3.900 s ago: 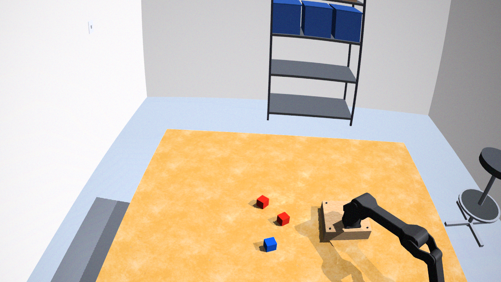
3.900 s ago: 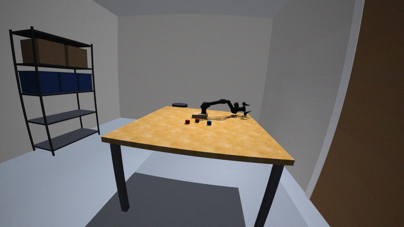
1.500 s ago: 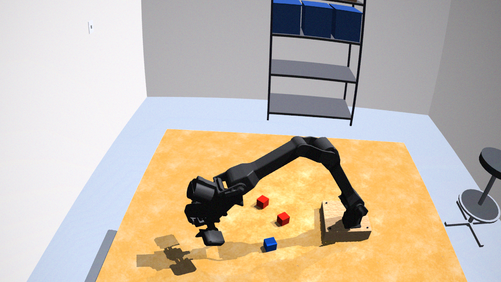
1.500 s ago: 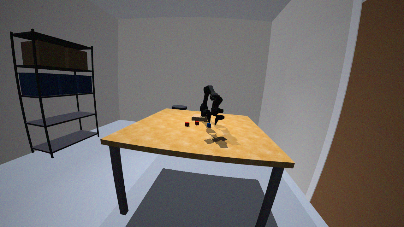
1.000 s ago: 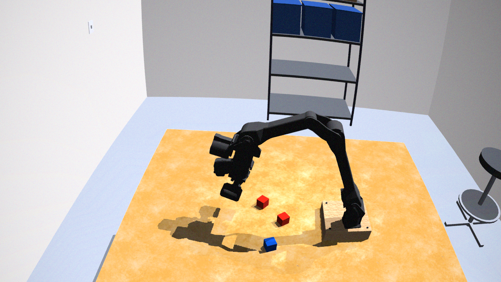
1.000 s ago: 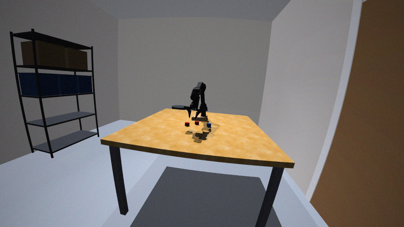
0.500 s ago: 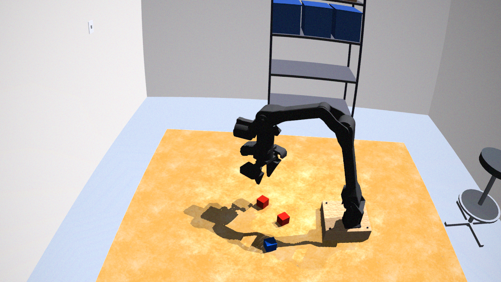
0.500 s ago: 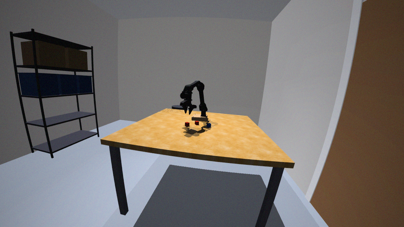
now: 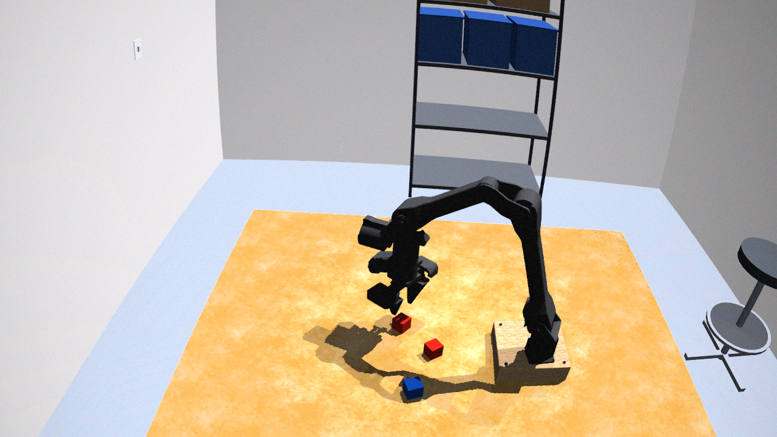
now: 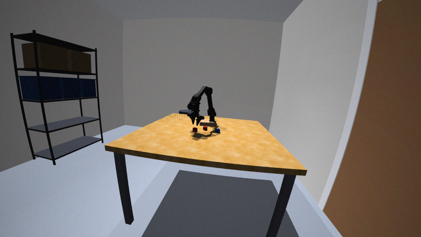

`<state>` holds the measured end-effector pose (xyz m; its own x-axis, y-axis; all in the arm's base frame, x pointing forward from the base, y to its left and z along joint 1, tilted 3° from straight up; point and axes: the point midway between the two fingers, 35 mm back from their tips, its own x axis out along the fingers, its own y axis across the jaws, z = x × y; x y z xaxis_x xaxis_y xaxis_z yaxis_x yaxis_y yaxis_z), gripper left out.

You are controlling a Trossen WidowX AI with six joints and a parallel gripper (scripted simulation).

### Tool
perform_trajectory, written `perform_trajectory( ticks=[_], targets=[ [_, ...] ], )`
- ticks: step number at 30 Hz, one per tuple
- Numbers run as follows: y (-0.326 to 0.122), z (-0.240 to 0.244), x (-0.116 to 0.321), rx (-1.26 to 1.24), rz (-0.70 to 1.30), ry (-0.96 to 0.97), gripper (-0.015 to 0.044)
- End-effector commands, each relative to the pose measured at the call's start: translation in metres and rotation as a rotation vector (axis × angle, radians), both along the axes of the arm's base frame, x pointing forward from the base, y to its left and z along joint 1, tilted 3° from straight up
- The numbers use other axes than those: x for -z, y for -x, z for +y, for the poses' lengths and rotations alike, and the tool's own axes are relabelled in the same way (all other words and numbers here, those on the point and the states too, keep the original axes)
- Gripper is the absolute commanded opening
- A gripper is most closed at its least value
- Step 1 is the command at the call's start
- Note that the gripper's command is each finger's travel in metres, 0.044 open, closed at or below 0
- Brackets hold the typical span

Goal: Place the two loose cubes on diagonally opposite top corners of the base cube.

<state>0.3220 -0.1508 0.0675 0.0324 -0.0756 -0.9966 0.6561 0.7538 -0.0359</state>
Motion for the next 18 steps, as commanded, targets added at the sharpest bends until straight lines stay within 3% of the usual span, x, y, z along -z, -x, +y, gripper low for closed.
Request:
perform_trajectory(
  ticks=[1,18],
  targets=[
    [0.001,0.0,0.013,-0.001,0.009,-0.007,0.0265],
    [0.0,-0.001,0.035,-0.001,0.009,-0.007,0.0265]
  ],
)
